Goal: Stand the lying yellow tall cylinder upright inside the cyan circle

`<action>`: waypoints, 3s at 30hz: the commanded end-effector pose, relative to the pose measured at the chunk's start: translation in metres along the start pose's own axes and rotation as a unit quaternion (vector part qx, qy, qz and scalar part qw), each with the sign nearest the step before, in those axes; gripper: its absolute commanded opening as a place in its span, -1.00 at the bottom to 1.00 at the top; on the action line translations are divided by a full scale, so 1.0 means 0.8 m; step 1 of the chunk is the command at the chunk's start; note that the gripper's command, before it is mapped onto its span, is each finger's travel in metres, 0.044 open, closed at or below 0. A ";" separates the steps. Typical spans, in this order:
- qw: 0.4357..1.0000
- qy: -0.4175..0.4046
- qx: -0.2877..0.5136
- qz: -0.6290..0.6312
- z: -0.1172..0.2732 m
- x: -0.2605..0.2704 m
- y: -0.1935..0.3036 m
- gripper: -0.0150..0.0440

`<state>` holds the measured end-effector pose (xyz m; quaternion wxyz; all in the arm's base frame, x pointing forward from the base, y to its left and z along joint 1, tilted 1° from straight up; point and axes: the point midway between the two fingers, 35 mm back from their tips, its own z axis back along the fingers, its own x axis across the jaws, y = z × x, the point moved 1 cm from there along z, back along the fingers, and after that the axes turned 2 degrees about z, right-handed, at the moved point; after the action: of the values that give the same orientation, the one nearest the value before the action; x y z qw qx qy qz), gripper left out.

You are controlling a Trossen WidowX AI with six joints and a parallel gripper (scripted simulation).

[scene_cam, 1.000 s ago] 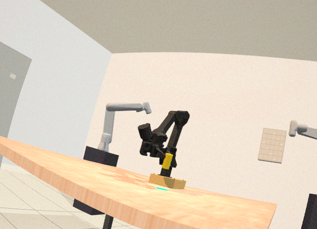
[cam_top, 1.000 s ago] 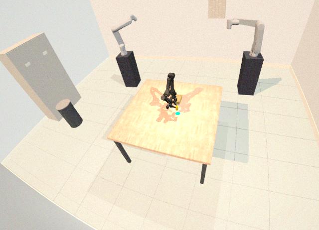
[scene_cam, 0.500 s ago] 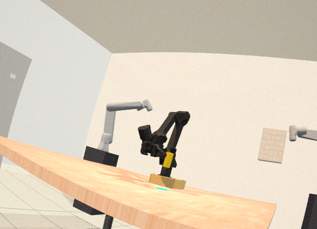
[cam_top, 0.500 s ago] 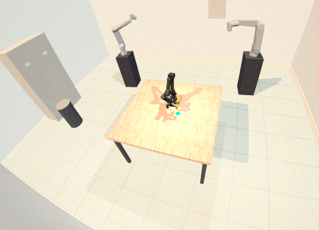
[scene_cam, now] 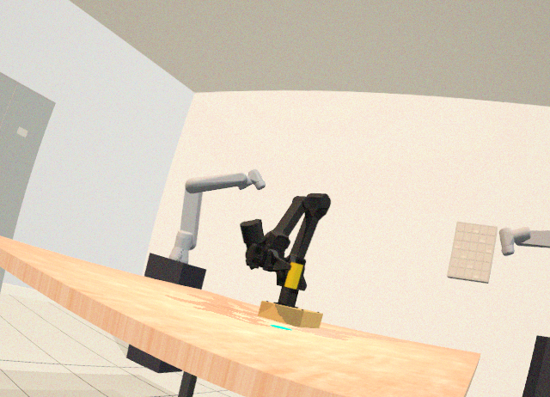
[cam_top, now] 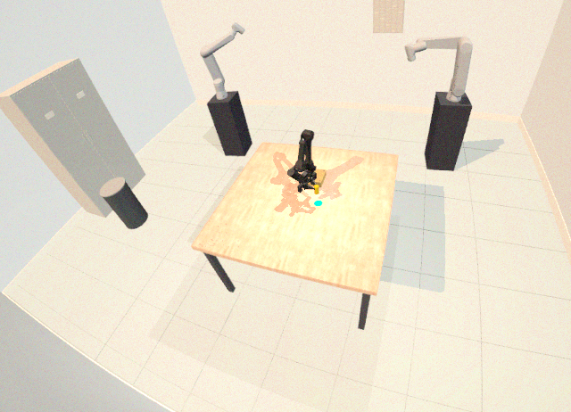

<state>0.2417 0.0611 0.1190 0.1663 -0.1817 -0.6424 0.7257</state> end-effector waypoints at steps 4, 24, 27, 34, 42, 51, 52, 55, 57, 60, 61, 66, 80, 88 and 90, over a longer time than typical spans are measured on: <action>1.000 -0.002 -0.006 0.002 0.002 0.004 0.000 -0.14; 1.000 -0.002 -0.006 0.002 0.000 0.000 0.014 -0.14; 1.000 -0.002 -0.006 0.002 -0.001 -0.002 0.021 -0.14; 1.000 -0.002 -0.006 0.002 -0.003 -0.004 0.038 -0.14; 1.000 -0.002 -0.005 0.001 -0.005 -0.004 0.056 -0.14; 1.000 -0.002 -0.005 0.001 -0.006 -0.002 0.076 -0.14; 1.000 -0.002 -0.005 0.001 -0.007 -0.001 0.078 -0.14; 1.000 -0.002 -0.005 0.001 -0.007 0.000 0.085 -0.14; 1.000 -0.002 -0.005 0.001 -0.007 0.002 0.089 -0.14; 1.000 -0.002 -0.005 0.001 -0.008 0.004 0.095 -0.14; 1.000 -0.002 -0.005 0.001 -0.008 0.004 0.097 -0.14; 1.000 -0.002 -0.005 0.000 -0.008 0.008 0.107 -0.14; 1.000 -0.001 -0.004 0.000 -0.011 0.011 0.130 -0.14; 1.000 0.000 -0.004 0.000 -0.012 0.012 0.138 -0.14; 1.000 0.000 -0.004 0.000 -0.012 0.012 0.138 -0.14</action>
<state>0.2362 0.0613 0.0089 0.1639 -0.1826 -0.6456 0.7232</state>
